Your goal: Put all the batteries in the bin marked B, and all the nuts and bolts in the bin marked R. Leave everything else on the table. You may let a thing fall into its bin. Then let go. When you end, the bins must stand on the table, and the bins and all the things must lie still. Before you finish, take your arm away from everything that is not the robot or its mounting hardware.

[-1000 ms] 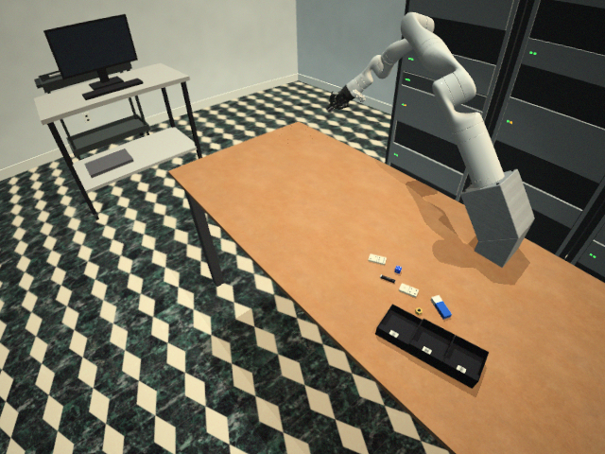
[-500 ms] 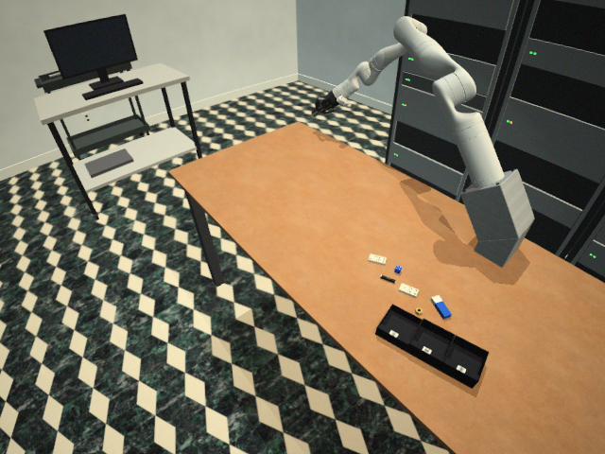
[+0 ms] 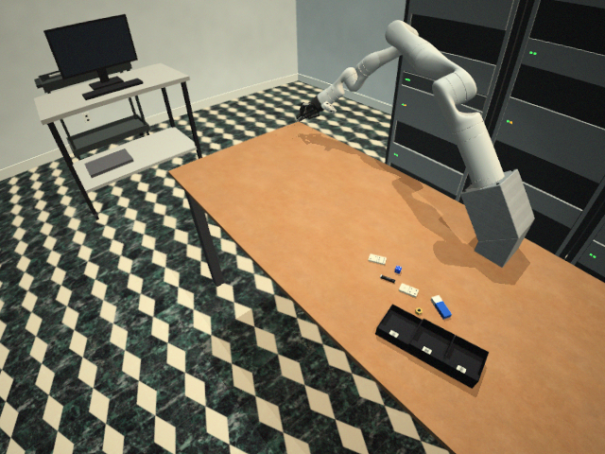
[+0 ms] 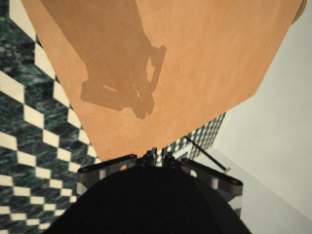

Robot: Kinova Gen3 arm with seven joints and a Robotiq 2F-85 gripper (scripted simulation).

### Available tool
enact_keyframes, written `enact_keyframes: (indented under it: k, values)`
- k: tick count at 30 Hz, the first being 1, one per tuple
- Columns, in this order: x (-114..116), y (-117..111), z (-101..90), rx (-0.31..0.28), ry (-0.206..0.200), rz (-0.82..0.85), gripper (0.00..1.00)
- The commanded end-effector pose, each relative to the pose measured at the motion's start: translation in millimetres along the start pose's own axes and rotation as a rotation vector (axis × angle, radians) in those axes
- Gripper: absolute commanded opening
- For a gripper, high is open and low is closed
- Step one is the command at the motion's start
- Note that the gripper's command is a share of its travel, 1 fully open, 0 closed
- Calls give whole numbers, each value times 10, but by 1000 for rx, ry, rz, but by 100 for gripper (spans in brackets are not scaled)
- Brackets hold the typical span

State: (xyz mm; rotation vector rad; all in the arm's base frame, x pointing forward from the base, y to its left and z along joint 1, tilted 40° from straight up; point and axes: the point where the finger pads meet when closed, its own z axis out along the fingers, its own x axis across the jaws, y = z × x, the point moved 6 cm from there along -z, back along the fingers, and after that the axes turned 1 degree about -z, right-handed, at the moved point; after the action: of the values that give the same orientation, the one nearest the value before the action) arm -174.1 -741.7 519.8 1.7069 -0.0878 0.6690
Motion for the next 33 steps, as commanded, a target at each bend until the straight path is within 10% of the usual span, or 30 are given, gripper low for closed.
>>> enact_keyframes:
  k: [1, 33]
  values:
    - [195, -76, 173, 4, 18, -5, 9]
    - [1441, -715, 1108, 20, 30, -78, 9]
